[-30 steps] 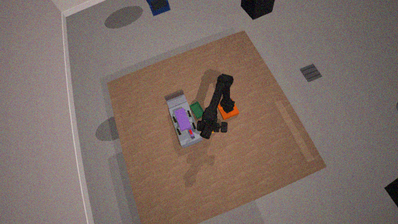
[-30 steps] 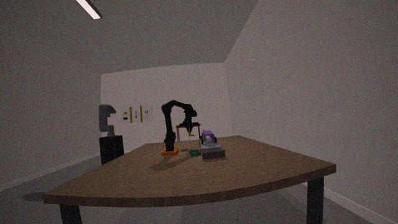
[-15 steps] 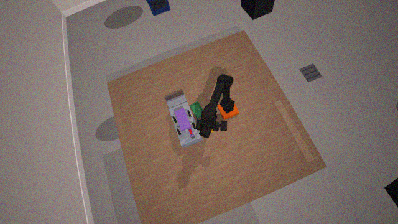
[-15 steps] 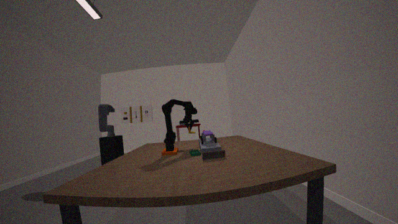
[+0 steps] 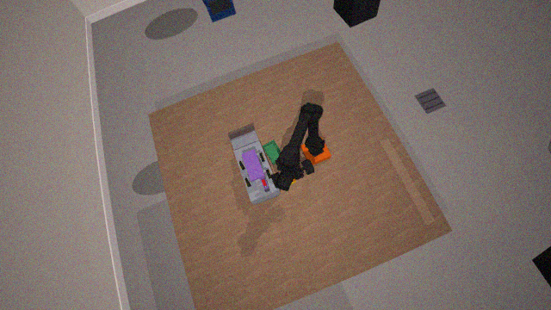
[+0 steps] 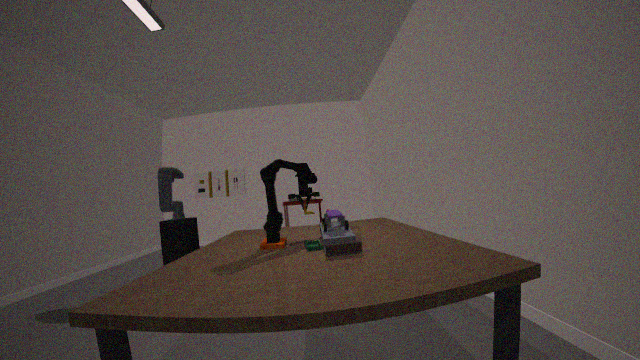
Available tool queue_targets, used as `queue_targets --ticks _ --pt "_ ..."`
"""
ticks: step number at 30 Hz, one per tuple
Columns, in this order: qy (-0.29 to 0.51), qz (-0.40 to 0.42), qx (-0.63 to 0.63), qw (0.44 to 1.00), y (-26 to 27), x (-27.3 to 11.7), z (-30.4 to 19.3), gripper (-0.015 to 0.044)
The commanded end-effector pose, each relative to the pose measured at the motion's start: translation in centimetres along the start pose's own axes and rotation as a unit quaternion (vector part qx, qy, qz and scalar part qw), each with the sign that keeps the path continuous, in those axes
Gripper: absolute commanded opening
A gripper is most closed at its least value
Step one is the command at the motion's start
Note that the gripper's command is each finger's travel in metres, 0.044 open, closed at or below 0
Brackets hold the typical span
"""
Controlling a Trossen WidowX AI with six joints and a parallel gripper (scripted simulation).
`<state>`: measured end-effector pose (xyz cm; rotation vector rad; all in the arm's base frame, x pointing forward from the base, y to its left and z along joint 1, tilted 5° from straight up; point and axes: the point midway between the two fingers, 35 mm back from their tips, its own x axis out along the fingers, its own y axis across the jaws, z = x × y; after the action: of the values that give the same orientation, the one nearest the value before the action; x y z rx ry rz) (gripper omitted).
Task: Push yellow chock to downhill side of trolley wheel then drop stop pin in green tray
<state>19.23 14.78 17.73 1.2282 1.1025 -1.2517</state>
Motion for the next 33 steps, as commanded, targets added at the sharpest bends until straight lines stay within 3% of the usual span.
queue_targets --ticks 1,17,33 --pt "0.000 -0.001 -0.059 0.998 -0.01 0.00 0.02 0.0000" --pt "0.001 -0.002 -0.324 0.946 0.00 -0.01 0.02 0.0000" --pt "0.001 -0.003 -0.564 0.826 0.01 -0.01 0.01 0.0000"
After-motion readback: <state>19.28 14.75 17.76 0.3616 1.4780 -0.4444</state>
